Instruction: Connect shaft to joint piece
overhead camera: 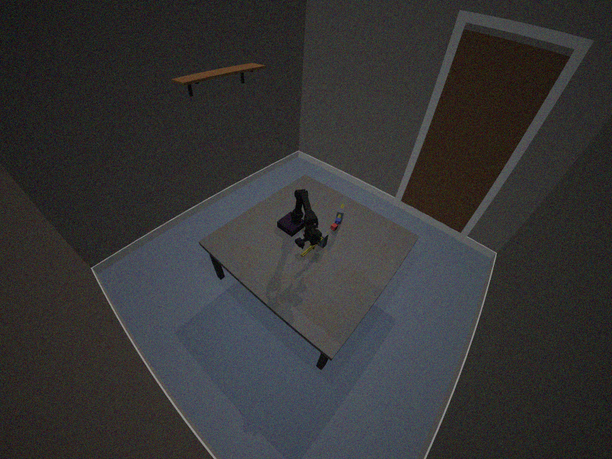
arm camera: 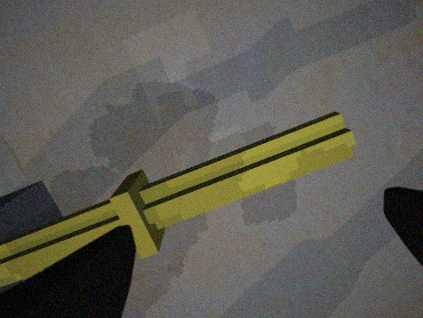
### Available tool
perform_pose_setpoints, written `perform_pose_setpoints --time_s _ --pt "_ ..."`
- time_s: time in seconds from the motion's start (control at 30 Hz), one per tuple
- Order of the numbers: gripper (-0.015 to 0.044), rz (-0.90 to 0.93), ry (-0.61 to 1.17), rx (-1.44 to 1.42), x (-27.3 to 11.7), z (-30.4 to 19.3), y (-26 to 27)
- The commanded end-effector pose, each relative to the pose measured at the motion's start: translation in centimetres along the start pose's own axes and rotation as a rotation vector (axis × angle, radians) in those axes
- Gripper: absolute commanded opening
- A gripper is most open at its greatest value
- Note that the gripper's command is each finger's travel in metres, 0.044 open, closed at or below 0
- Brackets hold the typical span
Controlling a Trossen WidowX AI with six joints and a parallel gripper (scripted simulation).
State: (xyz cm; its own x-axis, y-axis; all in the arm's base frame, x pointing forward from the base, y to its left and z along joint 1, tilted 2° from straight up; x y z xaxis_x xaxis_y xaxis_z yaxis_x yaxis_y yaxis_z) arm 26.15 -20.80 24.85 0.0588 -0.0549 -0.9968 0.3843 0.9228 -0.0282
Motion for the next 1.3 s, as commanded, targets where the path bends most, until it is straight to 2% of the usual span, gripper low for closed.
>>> perform_pose_setpoints --time_s 0.0,1.1,1.27 --pt "0.0440 -0.003 0.007 0.139 0.8 0.0 -0.1" --pt "0.0440 -0.001 0.005 1.284 6.1 -0.2 -0.4" --pt "0.0440 -0.001 0.005 1.336 6.3 -0.2 -0.4"
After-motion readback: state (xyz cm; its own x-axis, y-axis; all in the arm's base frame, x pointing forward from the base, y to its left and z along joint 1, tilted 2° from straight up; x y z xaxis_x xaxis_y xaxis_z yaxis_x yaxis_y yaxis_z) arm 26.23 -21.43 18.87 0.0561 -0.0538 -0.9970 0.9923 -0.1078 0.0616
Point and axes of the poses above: the point midway between the two fingers, 35 mm back from their tips, its own x axis out along the fingers, its own y axis across the jaws, z = x × y, the point moved 9 cm from there along -x, back along the fingers, and after that the axes turned 6 degrees about x, right-handed, at the moved point
